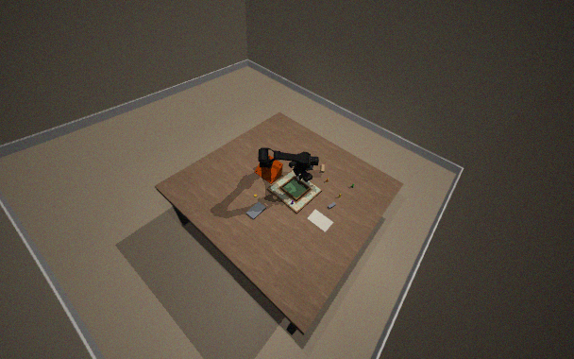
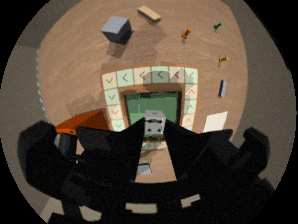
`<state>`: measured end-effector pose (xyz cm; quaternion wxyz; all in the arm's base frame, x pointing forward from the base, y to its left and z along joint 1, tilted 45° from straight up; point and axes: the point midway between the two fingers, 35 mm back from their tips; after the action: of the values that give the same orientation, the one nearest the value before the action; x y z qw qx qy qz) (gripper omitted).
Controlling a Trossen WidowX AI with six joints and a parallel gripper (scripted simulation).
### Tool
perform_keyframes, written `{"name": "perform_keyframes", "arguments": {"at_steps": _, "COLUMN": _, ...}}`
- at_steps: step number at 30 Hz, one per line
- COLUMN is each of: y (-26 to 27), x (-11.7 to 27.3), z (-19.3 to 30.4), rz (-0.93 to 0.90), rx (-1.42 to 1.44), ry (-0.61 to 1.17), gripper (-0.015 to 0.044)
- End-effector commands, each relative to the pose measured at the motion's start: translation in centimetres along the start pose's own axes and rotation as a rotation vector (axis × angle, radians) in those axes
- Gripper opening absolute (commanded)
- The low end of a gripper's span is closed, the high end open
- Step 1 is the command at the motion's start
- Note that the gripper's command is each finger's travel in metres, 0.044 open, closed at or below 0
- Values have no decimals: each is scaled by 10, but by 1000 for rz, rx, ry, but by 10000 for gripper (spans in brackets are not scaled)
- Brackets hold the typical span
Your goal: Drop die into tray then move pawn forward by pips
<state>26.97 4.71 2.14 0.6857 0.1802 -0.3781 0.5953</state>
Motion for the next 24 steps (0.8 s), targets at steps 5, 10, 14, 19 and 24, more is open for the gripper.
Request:
{"name": "perform_keyframes", "arguments": {"at_steps": 5, "y": -13, "x": -9, "z": 29, "rz": 6, "rx": 180, "ry": 23, "gripper": 0}}
{"name": "perform_keyframes", "arguments": {"at_steps": 10, "y": -14, "x": -9, "z": 29, "rz": 6, "rx": 184, "ry": 23, "gripper": 0}}
{"name": "perform_keyframes", "arguments": {"at_steps": 14, "y": -10, "x": -13, "z": 29, "rz": -43, "rx": 183, "ry": -44, "gripper": 0}}
{"name": "perform_keyframes", "arguments": {"at_steps": 19, "y": -5, "x": -19, "z": 29, "rz": -121, "rx": 181, "ry": -191, "gripper": 0}}
{"name": "perform_keyframes", "arguments": {"at_steps": 24, "y": -2, "x": -22, "z": 28, "rz": -171, "rx": 180, "ry": -347, "gripper": 0}}
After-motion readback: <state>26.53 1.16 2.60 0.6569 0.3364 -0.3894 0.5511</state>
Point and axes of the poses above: the point midway between the two fingers, 35 mm back from their tips, its own x axis back along the fingers, its own y axis across the jaws, z = x × y, and after that the axes turned 4 degrees about -x, right-handed
